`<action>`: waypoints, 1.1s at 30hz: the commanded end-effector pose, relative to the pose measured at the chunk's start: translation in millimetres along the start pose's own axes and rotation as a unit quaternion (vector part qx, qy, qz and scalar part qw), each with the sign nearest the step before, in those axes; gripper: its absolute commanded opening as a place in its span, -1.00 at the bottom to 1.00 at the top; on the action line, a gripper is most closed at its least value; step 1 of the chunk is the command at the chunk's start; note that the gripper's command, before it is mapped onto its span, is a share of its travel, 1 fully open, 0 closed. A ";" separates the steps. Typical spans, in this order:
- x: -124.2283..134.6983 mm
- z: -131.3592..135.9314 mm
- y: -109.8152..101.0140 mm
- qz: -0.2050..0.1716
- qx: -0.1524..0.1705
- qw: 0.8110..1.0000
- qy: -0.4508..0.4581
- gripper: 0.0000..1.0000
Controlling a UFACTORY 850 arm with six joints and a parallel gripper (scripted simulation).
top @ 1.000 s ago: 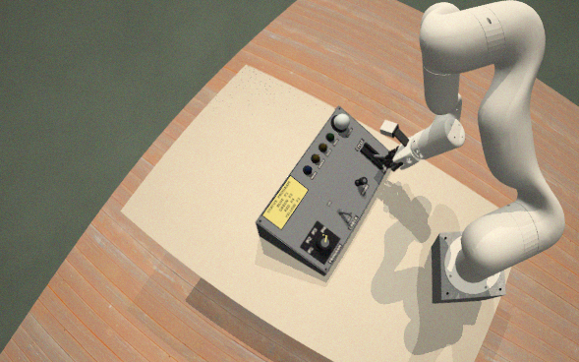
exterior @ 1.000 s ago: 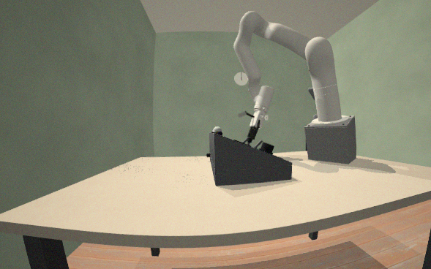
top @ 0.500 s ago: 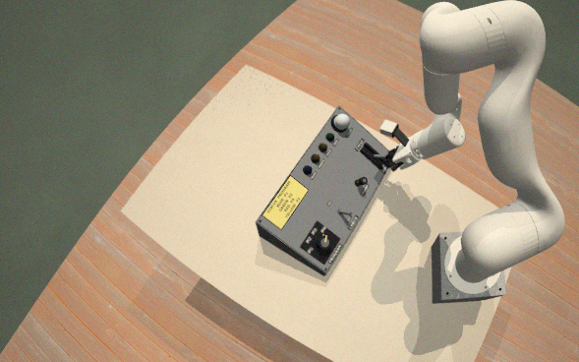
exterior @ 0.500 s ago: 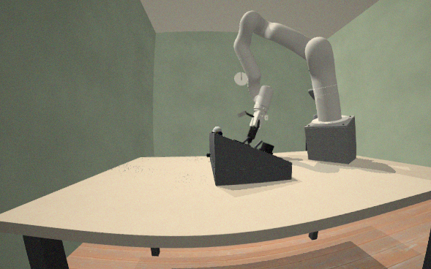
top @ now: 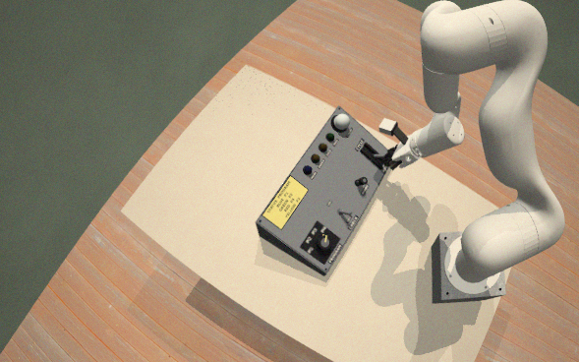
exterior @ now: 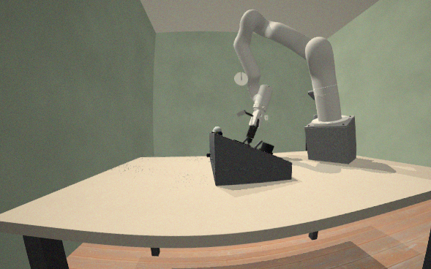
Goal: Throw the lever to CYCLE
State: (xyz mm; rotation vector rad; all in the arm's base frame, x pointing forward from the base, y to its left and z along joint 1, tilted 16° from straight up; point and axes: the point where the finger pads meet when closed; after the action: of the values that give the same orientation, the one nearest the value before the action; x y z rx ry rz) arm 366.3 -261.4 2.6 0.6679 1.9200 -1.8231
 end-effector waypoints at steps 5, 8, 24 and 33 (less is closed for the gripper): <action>-7.7 1.4 -2.4 0.001 0.000 1.000 0.000 -1.00; -10.7 1.7 -3.4 0.001 0.000 1.000 0.000 -1.00; -27.4 3.8 -5.9 0.001 0.000 1.000 0.000 -1.00; -39.1 5.2 -5.6 0.001 0.000 1.000 0.000 -1.00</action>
State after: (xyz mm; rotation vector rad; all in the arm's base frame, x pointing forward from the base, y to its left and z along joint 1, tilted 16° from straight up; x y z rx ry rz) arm 388.8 -267.6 26.1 0.6695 1.9174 -1.8222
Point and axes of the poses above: the point where the finger pads meet when closed, its own y axis out along the fingers, its own z axis across the jaws, x = y × z, and after that the axes turned 7 degrees about -y, right-handed
